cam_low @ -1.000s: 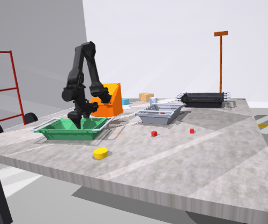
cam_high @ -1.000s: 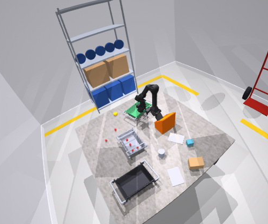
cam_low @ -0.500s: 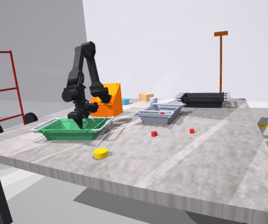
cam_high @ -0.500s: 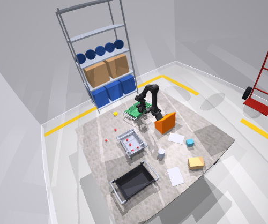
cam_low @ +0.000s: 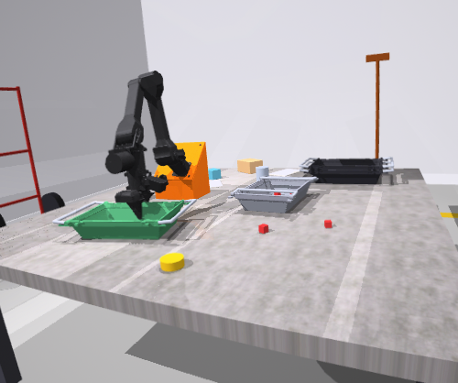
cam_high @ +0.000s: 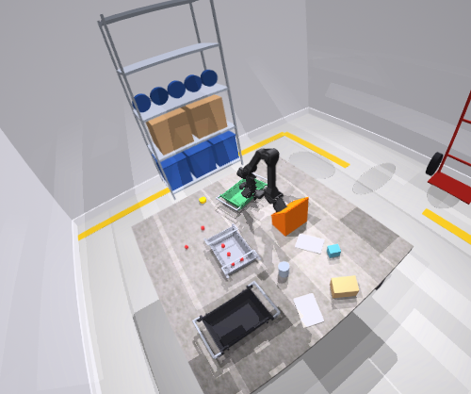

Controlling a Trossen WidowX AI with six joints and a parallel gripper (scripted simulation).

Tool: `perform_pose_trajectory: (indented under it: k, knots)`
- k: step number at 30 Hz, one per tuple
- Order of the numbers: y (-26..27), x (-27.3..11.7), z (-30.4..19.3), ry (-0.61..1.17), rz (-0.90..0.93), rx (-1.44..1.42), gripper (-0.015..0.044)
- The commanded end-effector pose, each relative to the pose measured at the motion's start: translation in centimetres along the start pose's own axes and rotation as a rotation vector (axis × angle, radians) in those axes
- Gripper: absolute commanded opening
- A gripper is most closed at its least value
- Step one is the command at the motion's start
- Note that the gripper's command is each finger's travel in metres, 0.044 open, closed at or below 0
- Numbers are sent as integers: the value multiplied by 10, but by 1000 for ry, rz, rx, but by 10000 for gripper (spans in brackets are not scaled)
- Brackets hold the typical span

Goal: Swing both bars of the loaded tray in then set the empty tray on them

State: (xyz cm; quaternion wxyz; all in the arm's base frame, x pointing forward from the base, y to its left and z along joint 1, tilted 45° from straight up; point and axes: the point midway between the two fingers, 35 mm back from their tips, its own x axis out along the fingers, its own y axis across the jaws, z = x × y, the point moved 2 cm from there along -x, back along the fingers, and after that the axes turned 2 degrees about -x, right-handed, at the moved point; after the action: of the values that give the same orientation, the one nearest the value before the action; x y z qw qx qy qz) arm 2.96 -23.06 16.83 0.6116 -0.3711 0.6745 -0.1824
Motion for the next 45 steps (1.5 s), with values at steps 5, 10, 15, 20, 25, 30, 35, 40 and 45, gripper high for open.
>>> perform_pose_trajectory:
  k: [5, 10, 15, 20, 25, 30, 35, 40, 45]
  knots:
    - [2, 0, 1, -5, 8, -5, 95]
    - [2, 0, 1, -5, 8, -5, 61]
    - [2, 0, 1, -5, 8, -5, 28]
    - [-1, -13, 1, -5, 8, -5, 0]
    - [-3, -44, 2, -6, 8, -4, 0]
    - [0, -76, 0, -6, 8, -4, 0]
    - [1, -80, 0, -6, 8, -4, 0]
    - [1, -80, 0, -6, 8, -4, 0]
    - [-4, -86, 0, -7, 8, -3, 0]
